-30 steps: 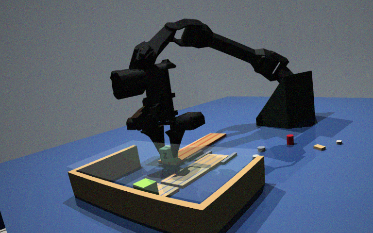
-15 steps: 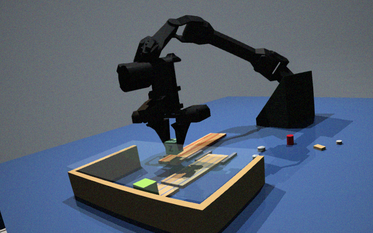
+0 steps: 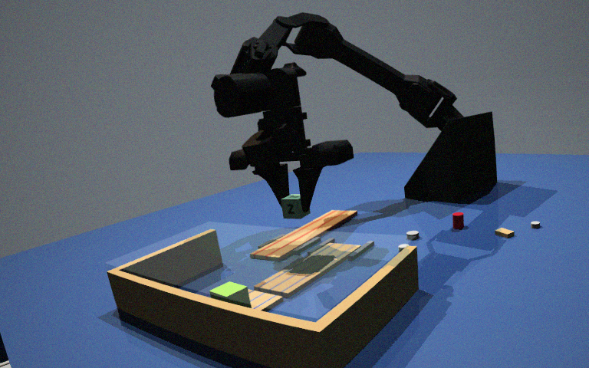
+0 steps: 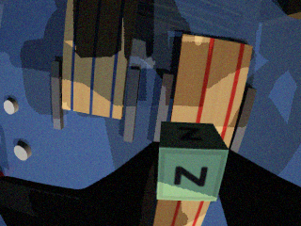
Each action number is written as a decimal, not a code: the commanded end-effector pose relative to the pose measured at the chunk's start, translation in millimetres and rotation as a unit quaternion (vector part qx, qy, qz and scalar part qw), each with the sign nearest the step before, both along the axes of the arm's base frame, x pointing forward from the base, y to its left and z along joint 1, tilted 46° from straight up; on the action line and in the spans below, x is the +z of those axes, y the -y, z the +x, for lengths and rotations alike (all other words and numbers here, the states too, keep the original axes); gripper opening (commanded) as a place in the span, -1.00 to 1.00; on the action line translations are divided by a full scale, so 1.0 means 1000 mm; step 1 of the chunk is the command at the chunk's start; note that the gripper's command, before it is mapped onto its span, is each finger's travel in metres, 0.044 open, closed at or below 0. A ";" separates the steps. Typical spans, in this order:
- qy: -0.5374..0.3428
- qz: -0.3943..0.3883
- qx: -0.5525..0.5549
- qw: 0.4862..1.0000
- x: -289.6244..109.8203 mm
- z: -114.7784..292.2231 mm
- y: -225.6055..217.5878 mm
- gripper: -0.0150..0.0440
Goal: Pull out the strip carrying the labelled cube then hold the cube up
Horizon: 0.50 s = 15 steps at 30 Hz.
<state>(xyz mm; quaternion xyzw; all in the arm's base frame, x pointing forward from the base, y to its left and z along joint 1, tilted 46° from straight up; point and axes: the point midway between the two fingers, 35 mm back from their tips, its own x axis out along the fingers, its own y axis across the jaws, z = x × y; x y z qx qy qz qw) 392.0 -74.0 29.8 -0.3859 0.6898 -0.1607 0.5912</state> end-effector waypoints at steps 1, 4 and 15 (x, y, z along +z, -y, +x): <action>-0.001 0.001 -0.001 1.000 -0.001 -0.010 -0.003 -0.49; -0.001 0.002 -0.001 1.000 -0.002 -0.020 -0.005 -0.49; -0.002 0.002 -0.001 1.000 -0.008 -0.059 -0.011 -0.49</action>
